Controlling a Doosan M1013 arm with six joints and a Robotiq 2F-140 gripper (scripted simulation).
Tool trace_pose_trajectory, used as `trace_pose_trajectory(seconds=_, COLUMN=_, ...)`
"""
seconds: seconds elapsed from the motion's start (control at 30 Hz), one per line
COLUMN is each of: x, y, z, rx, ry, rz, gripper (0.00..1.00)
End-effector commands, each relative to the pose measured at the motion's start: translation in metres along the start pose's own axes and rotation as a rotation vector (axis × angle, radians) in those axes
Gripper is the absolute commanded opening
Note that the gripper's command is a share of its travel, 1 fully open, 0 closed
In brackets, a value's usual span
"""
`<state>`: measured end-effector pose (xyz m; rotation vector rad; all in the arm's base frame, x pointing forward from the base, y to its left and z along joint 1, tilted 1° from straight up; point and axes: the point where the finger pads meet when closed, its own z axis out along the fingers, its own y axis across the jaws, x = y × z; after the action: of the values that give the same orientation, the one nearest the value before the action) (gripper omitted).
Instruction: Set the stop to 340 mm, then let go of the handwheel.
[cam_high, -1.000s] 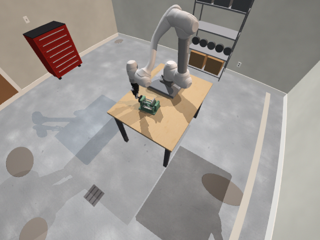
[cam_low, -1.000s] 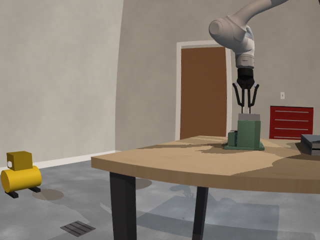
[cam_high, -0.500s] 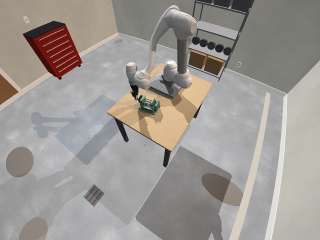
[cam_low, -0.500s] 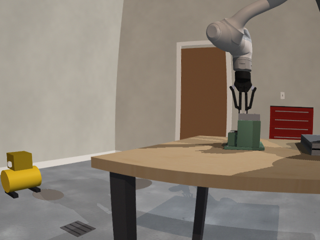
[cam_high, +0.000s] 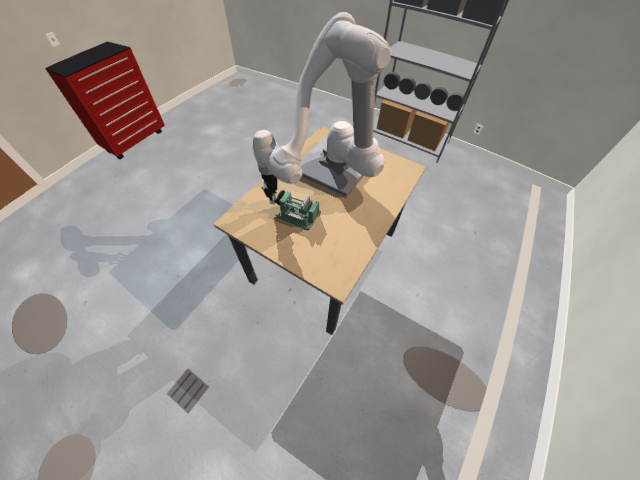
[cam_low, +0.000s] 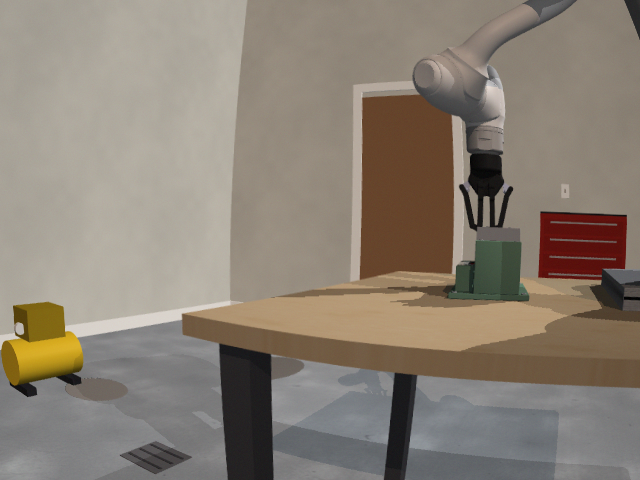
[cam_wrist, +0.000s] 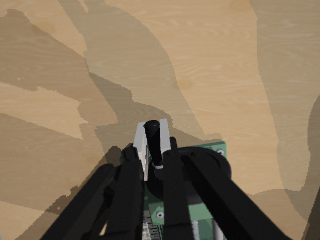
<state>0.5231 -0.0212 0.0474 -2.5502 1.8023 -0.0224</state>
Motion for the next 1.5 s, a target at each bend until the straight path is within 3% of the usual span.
trace_pose_trajectory(seconds=0.0, x=-0.001, y=0.007, z=0.011, rx=-0.004, ry=-0.004, rz=0.002, gripper=0.04)
trace_pose_trajectory(seconds=0.53, x=-0.001, y=0.039, z=0.017, rx=-0.004, ry=-0.004, rz=0.002, gripper=0.04)
trace_pose_trajectory(seconds=1.47, x=-0.001, y=0.057, z=-0.020, rx=-0.004, ry=-0.004, rz=0.002, gripper=0.04)
